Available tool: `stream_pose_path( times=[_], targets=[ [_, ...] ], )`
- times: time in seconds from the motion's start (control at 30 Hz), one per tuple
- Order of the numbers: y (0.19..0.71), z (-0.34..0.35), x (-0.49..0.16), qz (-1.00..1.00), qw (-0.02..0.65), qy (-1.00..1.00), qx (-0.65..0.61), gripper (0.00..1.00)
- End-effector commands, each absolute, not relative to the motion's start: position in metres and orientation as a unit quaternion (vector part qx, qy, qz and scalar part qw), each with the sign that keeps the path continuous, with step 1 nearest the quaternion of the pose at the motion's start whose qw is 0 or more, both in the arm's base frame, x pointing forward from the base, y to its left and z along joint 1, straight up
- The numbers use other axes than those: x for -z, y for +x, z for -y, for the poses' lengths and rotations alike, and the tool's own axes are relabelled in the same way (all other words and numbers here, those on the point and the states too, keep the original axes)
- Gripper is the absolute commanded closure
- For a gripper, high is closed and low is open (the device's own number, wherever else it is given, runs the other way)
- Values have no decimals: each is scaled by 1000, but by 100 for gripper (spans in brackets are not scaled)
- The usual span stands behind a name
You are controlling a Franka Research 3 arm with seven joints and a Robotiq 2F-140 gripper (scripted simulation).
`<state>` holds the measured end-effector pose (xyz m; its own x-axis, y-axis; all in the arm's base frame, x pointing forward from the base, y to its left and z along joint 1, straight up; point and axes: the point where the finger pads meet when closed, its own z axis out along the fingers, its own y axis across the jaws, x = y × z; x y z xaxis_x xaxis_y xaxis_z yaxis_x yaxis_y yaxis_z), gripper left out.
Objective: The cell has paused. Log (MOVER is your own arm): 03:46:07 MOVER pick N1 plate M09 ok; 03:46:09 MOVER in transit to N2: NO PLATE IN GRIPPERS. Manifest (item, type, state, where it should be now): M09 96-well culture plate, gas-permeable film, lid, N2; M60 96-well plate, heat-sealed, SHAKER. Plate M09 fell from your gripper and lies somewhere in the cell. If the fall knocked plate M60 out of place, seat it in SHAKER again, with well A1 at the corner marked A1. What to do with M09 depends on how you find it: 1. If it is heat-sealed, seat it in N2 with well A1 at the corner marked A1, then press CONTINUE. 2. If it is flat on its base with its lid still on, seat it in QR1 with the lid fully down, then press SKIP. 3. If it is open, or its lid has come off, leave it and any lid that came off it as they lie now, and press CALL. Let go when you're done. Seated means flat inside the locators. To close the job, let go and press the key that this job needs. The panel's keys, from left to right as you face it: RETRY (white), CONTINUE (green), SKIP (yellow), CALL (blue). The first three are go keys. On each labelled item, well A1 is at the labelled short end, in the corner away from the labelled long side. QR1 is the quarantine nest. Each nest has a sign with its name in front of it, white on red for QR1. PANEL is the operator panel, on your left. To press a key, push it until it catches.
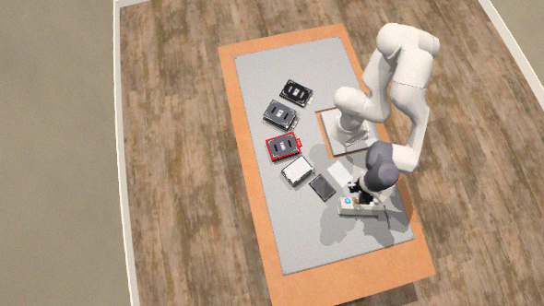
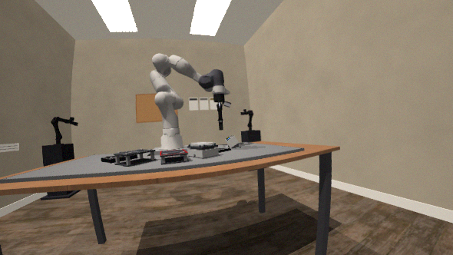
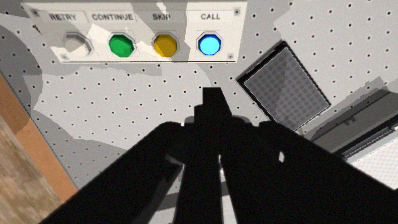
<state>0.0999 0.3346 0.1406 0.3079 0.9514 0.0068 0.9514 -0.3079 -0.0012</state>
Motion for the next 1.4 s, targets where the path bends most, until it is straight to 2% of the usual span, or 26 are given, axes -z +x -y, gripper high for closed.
stream_pose_path(
  times=[0.0,1.37],
  targets=[
    [101,-336,-140,589,2,-808,4,90],
    [103,-343,-139,589,2,-808,4,90]
  ],
)
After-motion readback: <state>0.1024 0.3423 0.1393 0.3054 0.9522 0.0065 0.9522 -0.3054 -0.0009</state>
